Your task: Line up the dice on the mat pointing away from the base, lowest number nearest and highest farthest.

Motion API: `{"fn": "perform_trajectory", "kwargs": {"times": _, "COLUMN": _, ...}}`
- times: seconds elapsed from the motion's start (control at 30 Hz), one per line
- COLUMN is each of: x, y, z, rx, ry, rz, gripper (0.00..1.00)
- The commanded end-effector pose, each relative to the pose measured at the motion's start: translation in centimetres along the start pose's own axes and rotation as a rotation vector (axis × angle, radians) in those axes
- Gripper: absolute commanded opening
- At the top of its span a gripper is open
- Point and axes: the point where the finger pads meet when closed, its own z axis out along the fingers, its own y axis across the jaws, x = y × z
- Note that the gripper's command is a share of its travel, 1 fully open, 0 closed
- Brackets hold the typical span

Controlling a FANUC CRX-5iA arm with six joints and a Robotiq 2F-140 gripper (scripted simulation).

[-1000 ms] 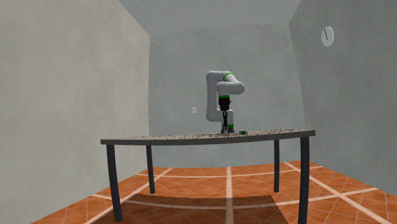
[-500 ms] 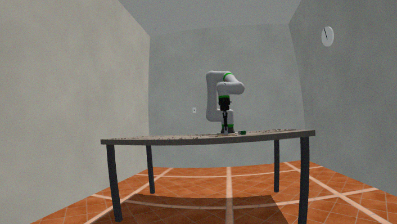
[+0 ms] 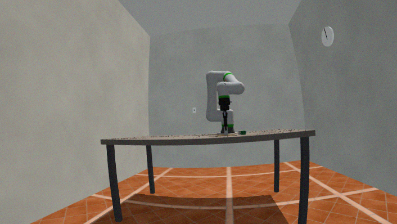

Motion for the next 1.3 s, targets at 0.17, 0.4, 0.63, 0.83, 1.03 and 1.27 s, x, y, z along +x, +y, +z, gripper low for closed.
{"fn": "perform_trajectory", "kwargs": {"times": 0.17, "x": 0.00, "y": -0.02, "z": -0.02, "rx": 0.000, "ry": 0.000, "rz": 0.000, "gripper": 0.16}}
{"fn": "perform_trajectory", "kwargs": {"times": 0.4, "x": 0.00, "y": -0.02, "z": -0.02, "rx": 0.000, "ry": 0.000, "rz": 0.000, "gripper": 0.18}}
{"fn": "perform_trajectory", "kwargs": {"times": 0.63, "x": 0.00, "y": -0.02, "z": -0.02, "rx": 0.000, "ry": 0.000, "rz": 0.000, "gripper": 0.23}}
{"fn": "perform_trajectory", "kwargs": {"times": 0.83, "x": 0.00, "y": -0.02, "z": -0.02, "rx": 0.000, "ry": 0.000, "rz": 0.000, "gripper": 0.28}}
{"fn": "perform_trajectory", "kwargs": {"times": 1.03, "x": 0.00, "y": -0.02, "z": -0.02, "rx": 0.000, "ry": 0.000, "rz": 0.000, "gripper": 0.28}}
{"fn": "perform_trajectory", "kwargs": {"times": 1.27, "x": 0.00, "y": -0.02, "z": -0.19, "rx": 0.000, "ry": 0.000, "rz": 0.000, "gripper": 0.28}}
